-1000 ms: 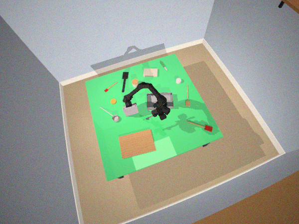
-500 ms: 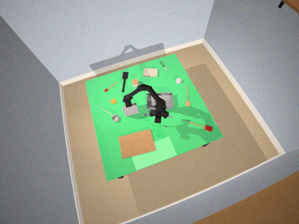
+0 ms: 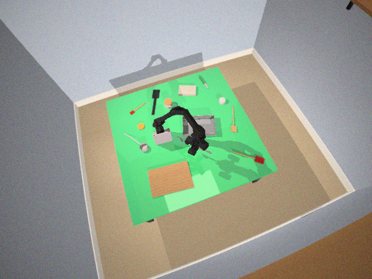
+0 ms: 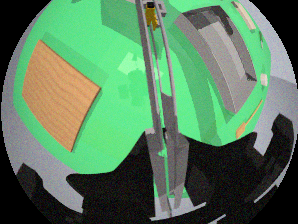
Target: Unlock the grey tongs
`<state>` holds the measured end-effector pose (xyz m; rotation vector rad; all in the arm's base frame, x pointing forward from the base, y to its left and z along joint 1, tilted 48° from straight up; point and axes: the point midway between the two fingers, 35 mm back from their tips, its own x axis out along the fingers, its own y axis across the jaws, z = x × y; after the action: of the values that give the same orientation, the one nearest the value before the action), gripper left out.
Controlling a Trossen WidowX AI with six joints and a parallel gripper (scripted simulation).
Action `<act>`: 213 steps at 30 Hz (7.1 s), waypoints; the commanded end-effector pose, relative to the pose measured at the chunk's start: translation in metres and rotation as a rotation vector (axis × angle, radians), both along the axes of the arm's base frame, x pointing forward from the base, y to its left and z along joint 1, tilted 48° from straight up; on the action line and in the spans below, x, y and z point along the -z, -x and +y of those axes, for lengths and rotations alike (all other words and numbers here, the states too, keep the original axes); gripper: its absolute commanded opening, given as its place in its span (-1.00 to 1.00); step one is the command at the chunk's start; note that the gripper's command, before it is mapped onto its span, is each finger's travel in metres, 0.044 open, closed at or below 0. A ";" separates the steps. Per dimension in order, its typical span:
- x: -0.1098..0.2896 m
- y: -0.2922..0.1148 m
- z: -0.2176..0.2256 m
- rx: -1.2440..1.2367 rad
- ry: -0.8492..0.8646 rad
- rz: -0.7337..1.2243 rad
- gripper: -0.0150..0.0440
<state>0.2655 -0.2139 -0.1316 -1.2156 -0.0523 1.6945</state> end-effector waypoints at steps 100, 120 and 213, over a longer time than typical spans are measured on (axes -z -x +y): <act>0.079 0.241 -0.076 -1.095 -0.202 0.106 -1.00; 0.079 0.243 -0.076 -1.076 -0.201 0.085 -1.00; 0.146 0.273 -0.017 -0.531 0.072 -0.509 -1.00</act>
<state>-0.0076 -0.2343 -0.2740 -1.7647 -0.6834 1.7844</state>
